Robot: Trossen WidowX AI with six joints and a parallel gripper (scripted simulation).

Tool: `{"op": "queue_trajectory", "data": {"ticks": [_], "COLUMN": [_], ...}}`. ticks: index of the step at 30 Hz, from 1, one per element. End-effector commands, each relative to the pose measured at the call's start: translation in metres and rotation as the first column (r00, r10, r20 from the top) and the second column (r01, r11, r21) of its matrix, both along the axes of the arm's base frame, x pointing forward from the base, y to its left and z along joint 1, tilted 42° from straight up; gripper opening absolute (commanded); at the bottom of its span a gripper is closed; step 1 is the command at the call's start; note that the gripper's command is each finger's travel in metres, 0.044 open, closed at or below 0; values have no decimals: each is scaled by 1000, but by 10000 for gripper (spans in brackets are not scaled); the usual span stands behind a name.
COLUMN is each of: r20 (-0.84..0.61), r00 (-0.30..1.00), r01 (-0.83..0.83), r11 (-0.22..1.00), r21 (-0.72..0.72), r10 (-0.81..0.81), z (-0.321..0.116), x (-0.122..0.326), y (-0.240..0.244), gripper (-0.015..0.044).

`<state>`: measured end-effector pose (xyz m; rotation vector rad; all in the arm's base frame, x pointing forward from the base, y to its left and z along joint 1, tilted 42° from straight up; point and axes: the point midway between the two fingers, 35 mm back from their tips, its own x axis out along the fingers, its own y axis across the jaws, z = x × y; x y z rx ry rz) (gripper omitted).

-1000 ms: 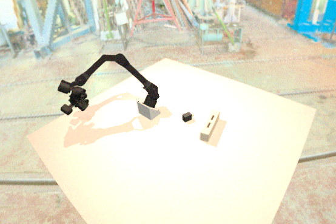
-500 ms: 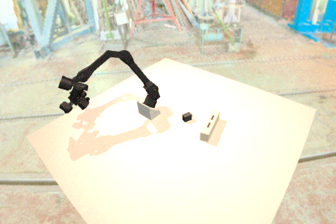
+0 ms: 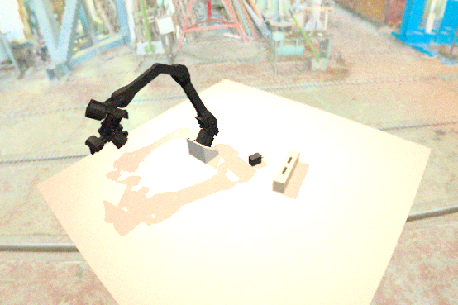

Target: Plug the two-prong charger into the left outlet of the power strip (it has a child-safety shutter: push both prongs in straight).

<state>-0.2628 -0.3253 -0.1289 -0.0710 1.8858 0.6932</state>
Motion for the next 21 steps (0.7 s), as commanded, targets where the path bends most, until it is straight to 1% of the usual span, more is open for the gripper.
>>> {"op": "queue_trajectory", "data": {"ticks": [1,8,21], "r20": [35,84,174], "r00": [999,995,980], "r01": [-23,-54,-78], "r11": [999,997,991], "r21": [-26,-62,-111], "r10": [24,59,96], "z": [7,19,39], "x": [27,67,140], "y": [-12,-28,-41], "gripper": [440,440,440]}}
